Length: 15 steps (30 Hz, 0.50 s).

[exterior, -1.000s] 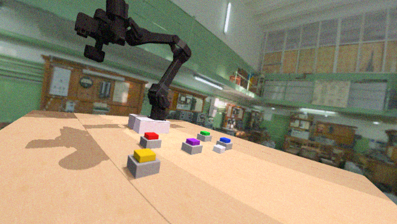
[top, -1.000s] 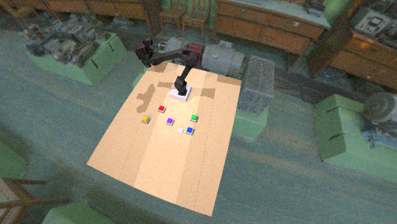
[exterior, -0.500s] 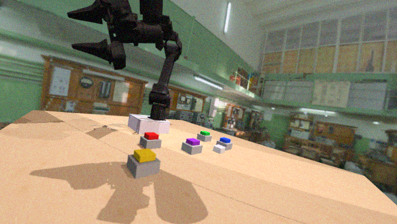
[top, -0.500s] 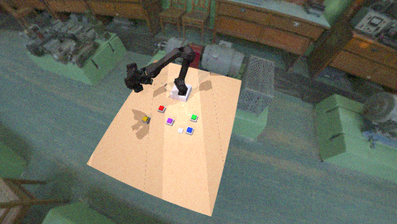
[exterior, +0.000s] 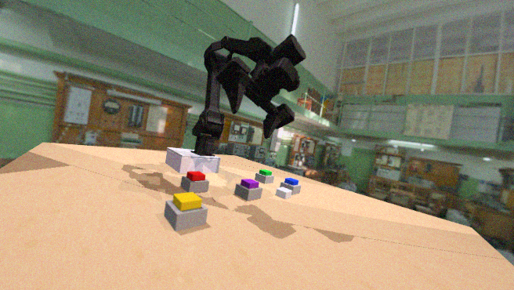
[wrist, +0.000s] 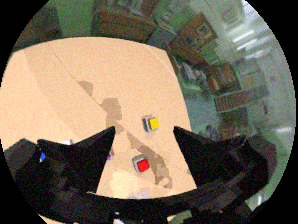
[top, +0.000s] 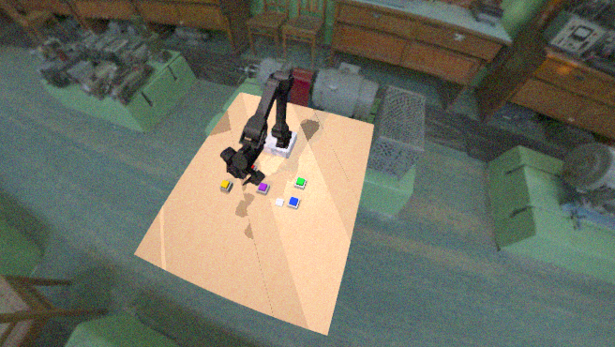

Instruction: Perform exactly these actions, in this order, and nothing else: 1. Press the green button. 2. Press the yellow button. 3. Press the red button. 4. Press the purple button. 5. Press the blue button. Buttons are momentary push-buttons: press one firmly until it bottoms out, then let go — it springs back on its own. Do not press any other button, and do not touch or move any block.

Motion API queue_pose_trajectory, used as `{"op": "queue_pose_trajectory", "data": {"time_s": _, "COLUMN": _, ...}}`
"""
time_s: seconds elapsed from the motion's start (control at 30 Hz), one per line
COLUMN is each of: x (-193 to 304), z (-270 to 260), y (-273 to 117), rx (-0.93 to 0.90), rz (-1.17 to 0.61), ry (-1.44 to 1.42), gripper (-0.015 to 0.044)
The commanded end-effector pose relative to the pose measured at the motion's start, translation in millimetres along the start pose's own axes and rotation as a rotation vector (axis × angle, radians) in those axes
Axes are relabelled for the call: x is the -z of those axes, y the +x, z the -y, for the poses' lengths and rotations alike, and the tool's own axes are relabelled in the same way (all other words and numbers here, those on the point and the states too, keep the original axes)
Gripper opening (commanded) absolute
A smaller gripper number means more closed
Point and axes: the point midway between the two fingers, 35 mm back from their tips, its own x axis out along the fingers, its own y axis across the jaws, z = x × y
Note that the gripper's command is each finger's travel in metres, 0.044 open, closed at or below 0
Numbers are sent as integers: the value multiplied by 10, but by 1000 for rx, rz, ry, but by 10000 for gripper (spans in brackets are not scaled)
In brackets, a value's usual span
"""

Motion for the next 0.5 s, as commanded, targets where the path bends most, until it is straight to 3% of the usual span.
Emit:
{"op": "queue_pose_trajectory", "data": {"time_s": 0.0, "x": 135, "z": -591, "y": -199, "rx": -169, "rz": -55, "ry": -20, "gripper": 400}}
{"op": "queue_pose_trajectory", "data": {"time_s": 0.27, "x": 882, "z": -1619, "y": -904, "rx": -433, "rz": -319, "ry": -98, "gripper": 400}}
{"op": "queue_pose_trajectory", "data": {"time_s": 0.47, "x": 1324, "z": -1840, "y": -1257, "rx": -468, "rz": -469, "ry": -141, "gripper": 400}}
